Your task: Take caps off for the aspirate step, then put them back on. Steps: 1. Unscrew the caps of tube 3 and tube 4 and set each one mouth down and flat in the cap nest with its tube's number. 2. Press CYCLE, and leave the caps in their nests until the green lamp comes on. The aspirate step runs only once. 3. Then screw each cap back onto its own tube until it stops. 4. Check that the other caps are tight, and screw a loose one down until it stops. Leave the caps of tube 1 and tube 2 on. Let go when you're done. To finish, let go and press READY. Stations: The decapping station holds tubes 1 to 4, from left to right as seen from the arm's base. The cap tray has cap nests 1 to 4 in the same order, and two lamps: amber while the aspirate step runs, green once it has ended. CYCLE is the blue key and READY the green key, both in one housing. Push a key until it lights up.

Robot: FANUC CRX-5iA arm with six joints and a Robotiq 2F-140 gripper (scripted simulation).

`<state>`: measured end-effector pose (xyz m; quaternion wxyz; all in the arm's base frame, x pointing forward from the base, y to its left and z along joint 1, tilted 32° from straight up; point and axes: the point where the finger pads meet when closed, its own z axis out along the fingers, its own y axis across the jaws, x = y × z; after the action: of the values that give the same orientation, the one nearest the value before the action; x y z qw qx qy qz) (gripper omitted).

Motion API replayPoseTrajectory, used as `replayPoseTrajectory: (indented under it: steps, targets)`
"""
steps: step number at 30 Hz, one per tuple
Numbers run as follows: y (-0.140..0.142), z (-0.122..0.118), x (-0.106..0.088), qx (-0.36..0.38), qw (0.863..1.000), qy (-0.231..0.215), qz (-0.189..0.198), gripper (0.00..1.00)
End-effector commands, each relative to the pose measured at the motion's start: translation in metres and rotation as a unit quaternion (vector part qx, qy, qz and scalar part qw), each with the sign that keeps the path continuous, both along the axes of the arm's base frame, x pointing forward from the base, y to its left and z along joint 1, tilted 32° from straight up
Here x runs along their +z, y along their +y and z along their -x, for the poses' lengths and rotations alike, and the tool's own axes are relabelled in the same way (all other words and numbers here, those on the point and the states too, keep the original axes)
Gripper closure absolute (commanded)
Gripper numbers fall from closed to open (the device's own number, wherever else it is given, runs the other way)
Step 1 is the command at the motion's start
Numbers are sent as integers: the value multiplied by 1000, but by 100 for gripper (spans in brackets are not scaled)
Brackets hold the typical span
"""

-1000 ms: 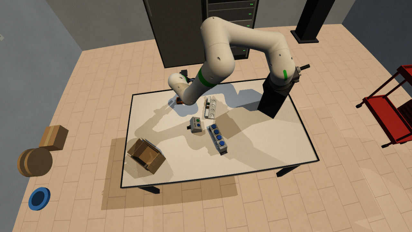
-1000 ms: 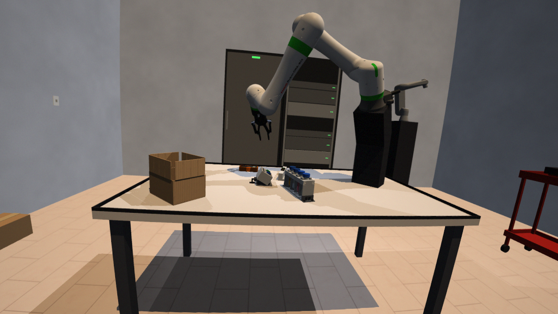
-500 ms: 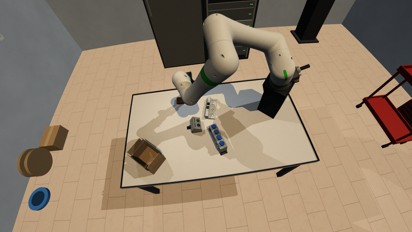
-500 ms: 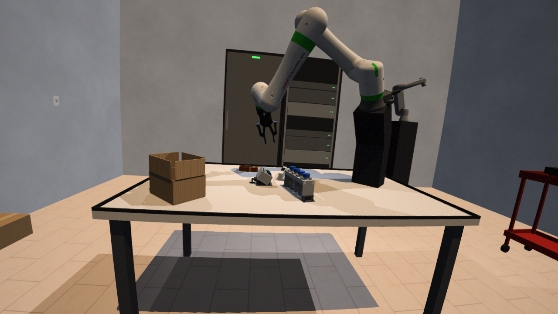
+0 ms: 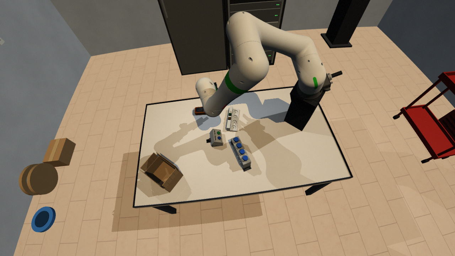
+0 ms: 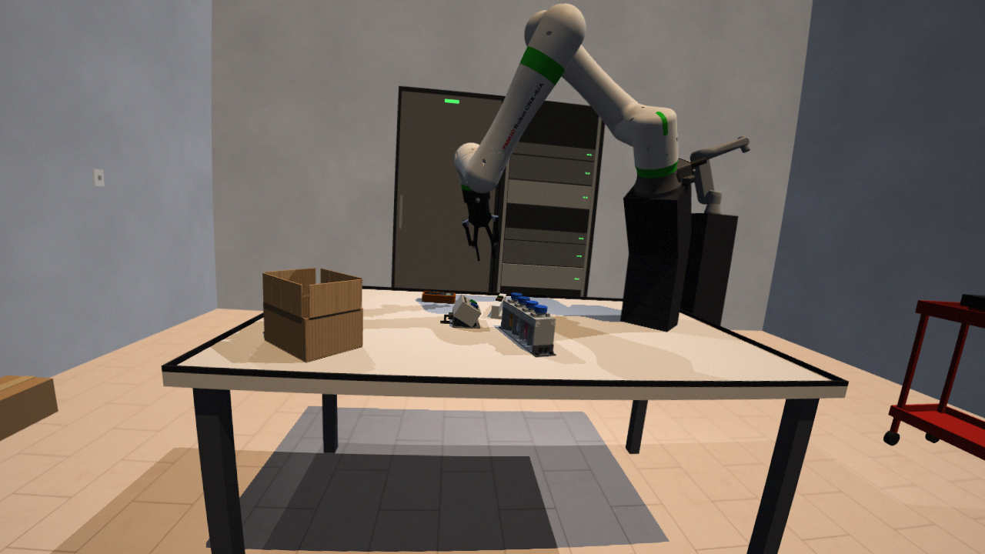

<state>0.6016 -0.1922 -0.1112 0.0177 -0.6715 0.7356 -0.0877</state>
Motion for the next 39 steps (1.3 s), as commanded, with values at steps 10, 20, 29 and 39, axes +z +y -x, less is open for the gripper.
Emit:
replayPoseTrajectory:
  steps: [10,20,29,39]
  targets:
    - [43,18,-3,38,998,-16,-51,59]
    - [79,32,-3,65,994,-33,-84,59]
    - [112,43,-2,87,989,-52,-111,59]
    - [144,54,1,110,981,-77,-137,59]
